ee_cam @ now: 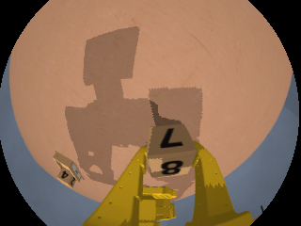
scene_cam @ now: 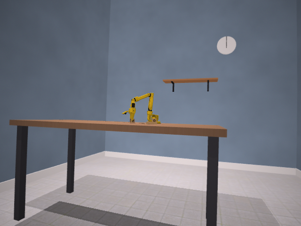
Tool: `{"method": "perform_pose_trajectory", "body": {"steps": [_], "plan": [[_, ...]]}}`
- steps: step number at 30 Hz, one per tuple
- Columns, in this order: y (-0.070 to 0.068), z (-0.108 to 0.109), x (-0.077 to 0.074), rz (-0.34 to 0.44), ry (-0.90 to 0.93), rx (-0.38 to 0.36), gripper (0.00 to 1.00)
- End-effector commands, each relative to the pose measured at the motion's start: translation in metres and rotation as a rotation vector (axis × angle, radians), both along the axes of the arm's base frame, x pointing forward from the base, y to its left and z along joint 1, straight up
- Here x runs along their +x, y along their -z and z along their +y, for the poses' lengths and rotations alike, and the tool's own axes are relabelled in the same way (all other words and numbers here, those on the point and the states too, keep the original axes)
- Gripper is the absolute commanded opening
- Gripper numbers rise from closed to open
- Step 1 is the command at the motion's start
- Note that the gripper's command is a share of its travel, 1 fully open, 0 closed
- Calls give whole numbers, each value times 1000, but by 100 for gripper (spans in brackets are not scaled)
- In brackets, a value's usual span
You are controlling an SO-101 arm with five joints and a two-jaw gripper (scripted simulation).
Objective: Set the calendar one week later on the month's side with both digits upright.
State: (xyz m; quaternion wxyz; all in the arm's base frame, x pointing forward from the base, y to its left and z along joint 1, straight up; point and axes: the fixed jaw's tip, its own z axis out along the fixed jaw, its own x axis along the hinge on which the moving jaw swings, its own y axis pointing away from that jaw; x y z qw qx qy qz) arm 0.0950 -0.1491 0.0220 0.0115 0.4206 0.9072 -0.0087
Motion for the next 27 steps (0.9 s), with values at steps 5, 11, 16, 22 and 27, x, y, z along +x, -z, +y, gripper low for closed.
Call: {"method": "perform_pose_trajectory", "body": {"steps": [5, 11, 16, 22, 27], "plan": [[-1, -3, 0, -10, -1, -15, 23], [-1, -3, 0, -10, -1, -15, 27], [-1, -3, 0, -10, -1, -15, 32], [-1, -3, 0, -10, -1, -15, 35], [-1, -3, 0, -10, -1, -15, 36]]}}
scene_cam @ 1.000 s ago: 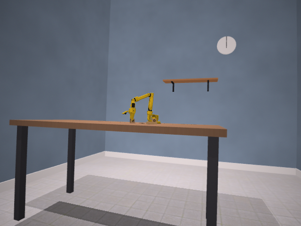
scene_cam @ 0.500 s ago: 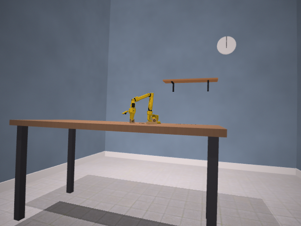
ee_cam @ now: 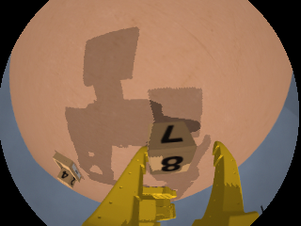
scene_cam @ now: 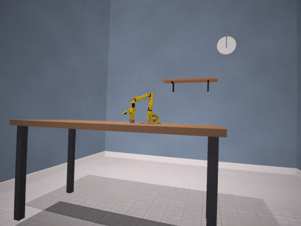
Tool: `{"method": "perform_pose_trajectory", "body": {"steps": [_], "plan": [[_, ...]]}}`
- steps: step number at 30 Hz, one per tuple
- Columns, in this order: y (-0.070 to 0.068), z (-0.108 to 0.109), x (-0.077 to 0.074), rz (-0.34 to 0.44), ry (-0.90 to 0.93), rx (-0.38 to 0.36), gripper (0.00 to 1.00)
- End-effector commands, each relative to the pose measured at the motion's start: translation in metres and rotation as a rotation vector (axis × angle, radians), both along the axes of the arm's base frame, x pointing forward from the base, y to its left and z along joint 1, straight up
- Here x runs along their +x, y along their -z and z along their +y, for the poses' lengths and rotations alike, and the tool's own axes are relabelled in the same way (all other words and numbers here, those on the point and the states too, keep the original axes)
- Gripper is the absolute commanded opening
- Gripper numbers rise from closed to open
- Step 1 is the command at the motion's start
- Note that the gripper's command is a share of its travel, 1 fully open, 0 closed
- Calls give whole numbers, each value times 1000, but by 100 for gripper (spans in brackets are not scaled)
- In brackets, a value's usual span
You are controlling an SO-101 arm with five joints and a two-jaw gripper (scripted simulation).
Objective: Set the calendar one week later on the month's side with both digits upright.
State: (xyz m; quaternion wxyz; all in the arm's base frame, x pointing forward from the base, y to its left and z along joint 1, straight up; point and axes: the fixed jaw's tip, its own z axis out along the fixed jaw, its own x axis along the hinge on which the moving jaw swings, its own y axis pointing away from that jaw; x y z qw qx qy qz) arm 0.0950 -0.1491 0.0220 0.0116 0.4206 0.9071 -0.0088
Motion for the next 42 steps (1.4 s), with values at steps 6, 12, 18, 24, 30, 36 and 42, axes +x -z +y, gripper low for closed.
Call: {"method": "perform_pose_trajectory", "body": {"steps": [6, 12, 18, 24, 30, 36, 42], "plan": [[-3, -3, 0, -9, -1, -15, 36], [-17, -4, 1, -9, -1, -15, 36], [-31, -4, 1, -9, -1, -15, 36], [-52, -2, 0, -9, -1, -15, 36], [-61, -1, -1, -9, -1, -15, 36], [-61, -1, -1, -9, -1, -15, 36], [-61, -1, -1, -9, -1, -15, 36]]}}
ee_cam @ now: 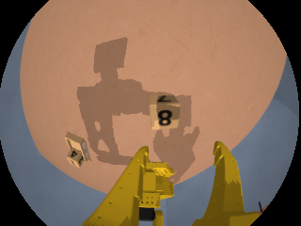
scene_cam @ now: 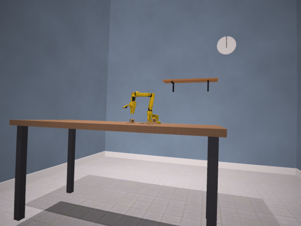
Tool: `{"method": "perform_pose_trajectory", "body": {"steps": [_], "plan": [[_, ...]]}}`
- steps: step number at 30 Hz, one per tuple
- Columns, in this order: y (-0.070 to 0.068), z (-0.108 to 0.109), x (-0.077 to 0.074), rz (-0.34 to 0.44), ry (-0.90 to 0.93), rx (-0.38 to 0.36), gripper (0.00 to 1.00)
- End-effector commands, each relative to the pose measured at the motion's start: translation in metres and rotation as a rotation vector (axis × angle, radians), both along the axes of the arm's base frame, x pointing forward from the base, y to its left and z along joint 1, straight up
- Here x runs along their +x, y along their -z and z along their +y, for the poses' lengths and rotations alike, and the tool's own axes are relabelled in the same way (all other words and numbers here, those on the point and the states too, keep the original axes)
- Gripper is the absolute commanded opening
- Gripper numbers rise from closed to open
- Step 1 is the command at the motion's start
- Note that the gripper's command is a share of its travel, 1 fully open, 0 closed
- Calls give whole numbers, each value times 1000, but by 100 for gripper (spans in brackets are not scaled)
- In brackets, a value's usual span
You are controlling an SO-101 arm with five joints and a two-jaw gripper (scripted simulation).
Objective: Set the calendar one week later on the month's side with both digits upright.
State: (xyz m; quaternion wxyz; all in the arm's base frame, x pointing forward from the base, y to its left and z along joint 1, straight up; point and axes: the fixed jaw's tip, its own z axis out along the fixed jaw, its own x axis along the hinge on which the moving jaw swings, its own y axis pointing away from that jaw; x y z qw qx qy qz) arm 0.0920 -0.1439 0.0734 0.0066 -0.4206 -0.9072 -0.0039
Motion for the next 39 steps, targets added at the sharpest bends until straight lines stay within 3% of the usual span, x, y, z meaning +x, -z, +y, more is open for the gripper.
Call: {"method": "perform_pose_trajectory", "body": {"steps": [1, 16, 25, 27, 34, 39], "plan": [[-10, -6, 2, -32, -1, -53, 36], [-14, -7, 3, -46, -1, -78, 36], [-47, -9, 4, -155, -2, -271, 35], [-47, -9, 4, -155, -2, -271, 35], [-76, -7, 3, -249, -2, -435, 35], [-84, -5, 2, -277, -2, -484, 35]]}}
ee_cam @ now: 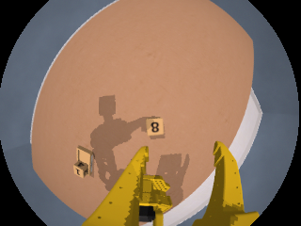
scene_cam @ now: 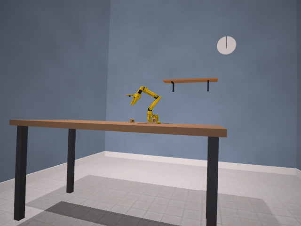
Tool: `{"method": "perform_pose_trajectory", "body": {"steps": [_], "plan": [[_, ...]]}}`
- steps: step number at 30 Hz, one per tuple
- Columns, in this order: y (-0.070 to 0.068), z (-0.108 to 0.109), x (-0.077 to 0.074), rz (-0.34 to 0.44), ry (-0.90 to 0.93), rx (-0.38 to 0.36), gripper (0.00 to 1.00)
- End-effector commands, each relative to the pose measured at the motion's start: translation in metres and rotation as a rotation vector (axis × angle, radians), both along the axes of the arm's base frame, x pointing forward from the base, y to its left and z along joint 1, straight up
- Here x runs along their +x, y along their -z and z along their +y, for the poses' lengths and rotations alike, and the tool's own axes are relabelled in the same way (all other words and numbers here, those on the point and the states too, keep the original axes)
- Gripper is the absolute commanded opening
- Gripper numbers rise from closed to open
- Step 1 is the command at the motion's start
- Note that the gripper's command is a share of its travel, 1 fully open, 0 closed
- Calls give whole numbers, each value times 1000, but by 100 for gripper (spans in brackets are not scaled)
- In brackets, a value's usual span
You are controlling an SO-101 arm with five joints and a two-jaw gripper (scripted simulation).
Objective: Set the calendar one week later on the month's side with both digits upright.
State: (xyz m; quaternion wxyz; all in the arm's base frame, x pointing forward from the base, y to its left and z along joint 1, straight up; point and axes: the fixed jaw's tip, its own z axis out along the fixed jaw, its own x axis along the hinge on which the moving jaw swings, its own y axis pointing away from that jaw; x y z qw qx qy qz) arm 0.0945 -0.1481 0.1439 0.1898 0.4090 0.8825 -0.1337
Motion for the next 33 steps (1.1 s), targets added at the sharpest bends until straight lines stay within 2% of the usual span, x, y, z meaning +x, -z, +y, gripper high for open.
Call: {"method": "perform_pose_trajectory", "body": {"steps": [1, 12, 22, 33], "plan": [[-14, -1, -1, -36, 0, -68, 35], [-14, -1, -1, -31, -10, -72, 35], [-12, -1, -2, 4, -79, -92, 35], [-7, 0, -6, 126, -314, -159, 35]]}}
